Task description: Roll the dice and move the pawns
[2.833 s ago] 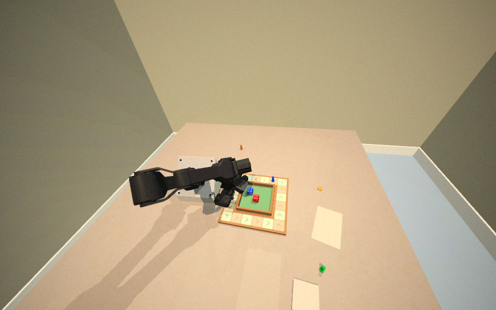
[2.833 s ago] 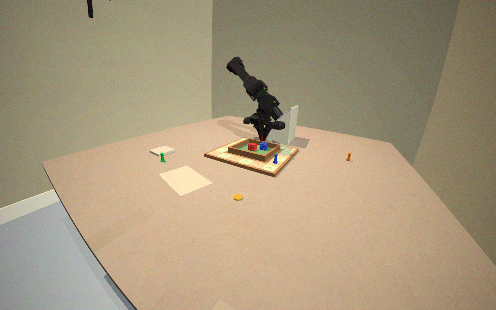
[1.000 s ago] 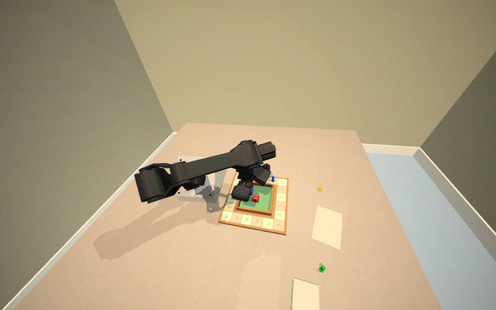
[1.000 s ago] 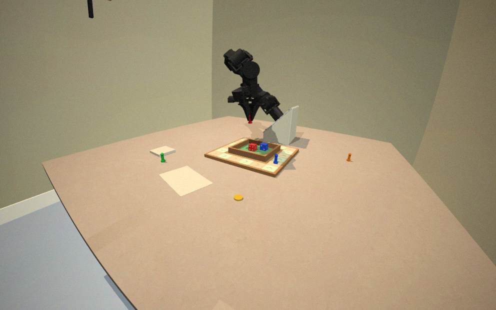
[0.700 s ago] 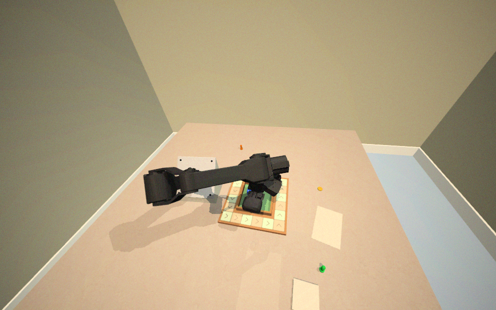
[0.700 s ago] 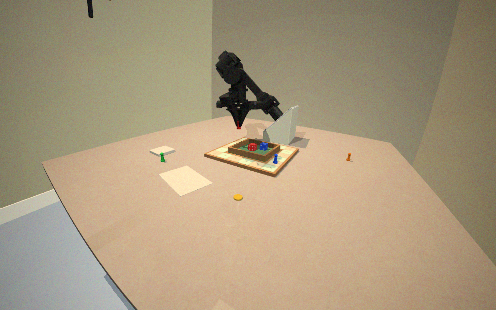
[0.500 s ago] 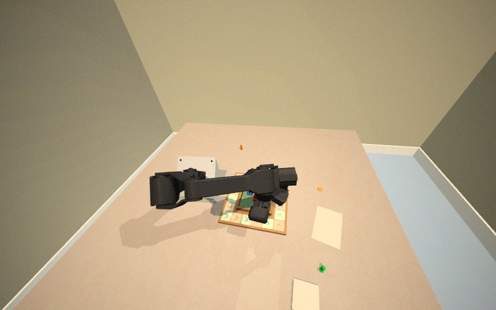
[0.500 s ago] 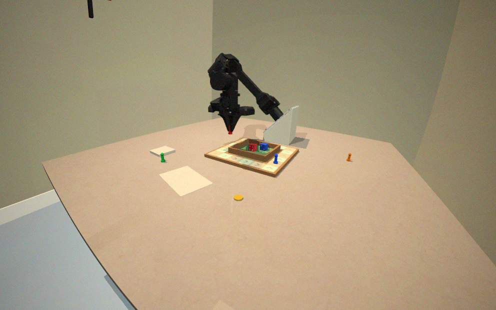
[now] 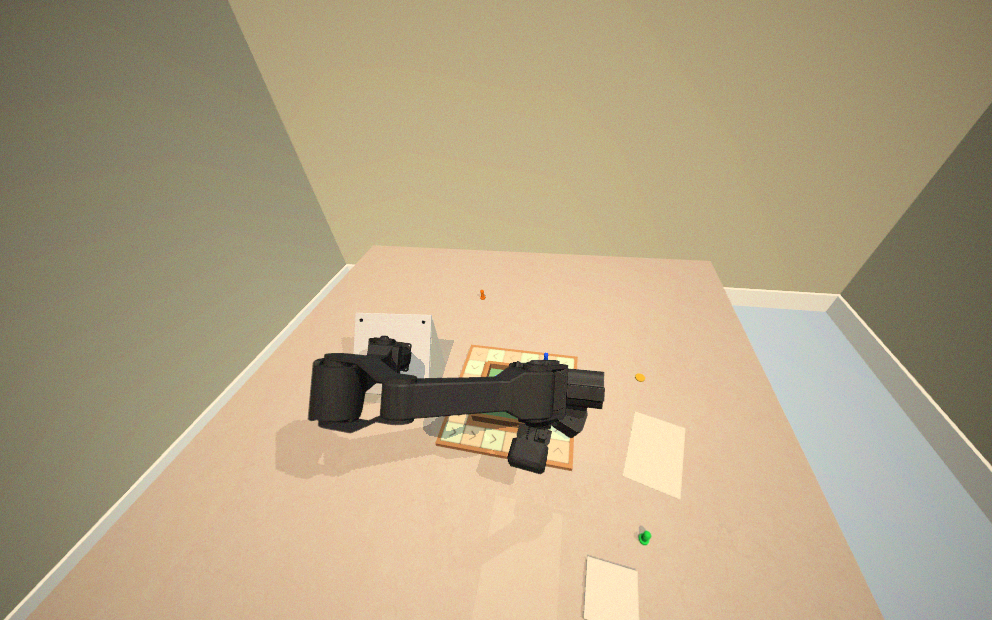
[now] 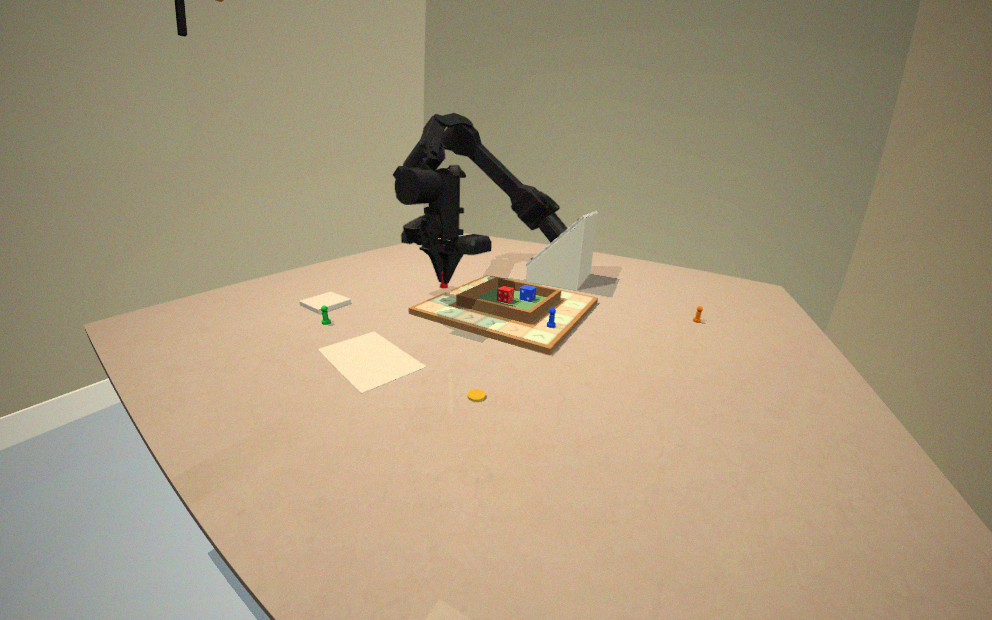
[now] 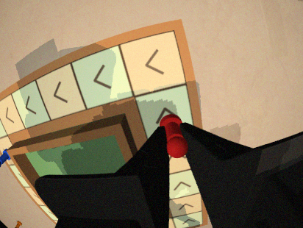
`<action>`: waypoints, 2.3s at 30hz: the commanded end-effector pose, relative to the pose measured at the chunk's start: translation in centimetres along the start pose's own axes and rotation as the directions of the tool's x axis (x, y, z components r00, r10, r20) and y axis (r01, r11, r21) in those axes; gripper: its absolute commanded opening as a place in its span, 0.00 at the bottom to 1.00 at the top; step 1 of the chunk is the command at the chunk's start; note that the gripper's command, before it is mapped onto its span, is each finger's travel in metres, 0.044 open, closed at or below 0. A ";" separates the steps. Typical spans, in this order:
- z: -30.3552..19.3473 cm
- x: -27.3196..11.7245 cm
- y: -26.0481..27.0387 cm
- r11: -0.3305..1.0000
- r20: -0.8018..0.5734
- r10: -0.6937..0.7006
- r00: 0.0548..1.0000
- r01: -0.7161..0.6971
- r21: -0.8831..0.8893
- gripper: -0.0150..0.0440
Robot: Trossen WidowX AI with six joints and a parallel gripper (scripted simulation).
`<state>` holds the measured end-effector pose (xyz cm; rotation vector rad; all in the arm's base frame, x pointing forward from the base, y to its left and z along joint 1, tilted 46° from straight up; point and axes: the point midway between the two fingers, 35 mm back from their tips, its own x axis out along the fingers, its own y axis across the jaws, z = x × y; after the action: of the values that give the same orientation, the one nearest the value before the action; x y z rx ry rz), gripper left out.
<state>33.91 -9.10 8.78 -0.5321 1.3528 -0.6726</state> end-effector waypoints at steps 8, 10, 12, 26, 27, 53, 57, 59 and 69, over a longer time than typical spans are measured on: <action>-0.3 1.7 0.1 1.000 -0.009 -0.006 1.000 0.006 -0.013 0.25; -0.3 2.0 0.1 1.000 -0.009 -0.006 1.000 0.006 -0.013 0.25; -0.3 2.3 0.1 1.000 -0.009 -0.006 1.000 0.006 -0.013 0.25; -0.2 2.5 0.0 1.000 -0.005 -0.005 1.000 0.005 -0.004 0.65; -0.2 2.5 0.0 1.000 -0.005 -0.005 1.000 0.005 -0.004 0.70; -1.1 -3.0 19.0 0.846 -0.012 0.019 1.000 -0.022 -0.532 0.59; -2.7 -2.9 23.0 0.775 -0.010 0.006 1.000 -0.011 -0.632 0.59; -2.7 -2.9 23.0 0.775 -0.010 0.006 1.000 -0.011 -0.632 0.59; -2.5 -1.2 22.6 0.775 -0.009 0.005 1.000 -0.010 -0.632 0.59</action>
<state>34.48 7.96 -6.15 -1.0505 1.5796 -0.1904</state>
